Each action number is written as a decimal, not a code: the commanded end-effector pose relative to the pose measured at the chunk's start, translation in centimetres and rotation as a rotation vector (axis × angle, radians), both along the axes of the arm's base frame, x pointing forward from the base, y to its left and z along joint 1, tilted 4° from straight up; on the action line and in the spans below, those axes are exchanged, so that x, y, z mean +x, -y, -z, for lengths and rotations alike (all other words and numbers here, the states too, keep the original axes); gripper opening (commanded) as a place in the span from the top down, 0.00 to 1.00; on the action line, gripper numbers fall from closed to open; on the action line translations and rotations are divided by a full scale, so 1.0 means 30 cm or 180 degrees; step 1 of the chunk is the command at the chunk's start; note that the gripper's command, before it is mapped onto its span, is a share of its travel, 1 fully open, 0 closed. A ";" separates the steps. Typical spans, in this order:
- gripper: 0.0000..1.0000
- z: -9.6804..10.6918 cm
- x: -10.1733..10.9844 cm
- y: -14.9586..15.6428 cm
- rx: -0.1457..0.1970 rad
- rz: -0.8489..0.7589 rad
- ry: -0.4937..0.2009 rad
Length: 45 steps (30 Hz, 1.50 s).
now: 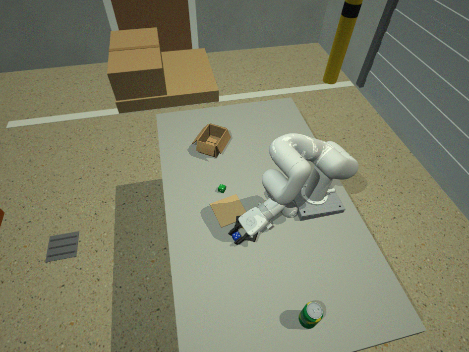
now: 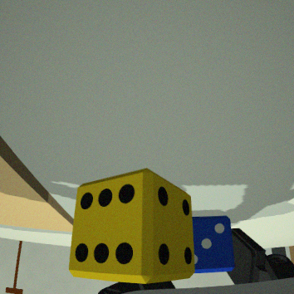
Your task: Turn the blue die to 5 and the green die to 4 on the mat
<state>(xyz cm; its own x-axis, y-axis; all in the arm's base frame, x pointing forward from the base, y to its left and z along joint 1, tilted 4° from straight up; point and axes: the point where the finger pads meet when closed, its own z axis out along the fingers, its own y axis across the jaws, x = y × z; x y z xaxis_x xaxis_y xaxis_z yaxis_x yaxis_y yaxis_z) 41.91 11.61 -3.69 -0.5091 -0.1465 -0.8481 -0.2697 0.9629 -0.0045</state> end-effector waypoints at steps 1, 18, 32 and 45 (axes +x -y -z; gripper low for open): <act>0.53 -0.002 0.001 0.000 0.0002 0.0000 0.0006; 0.53 -0.046 -0.066 0.018 0.0002 0.0000 0.0006; 0.53 -0.091 -0.135 0.037 0.0002 0.0000 0.0006; 0.53 -0.180 -0.129 0.035 0.0002 -0.0001 0.0006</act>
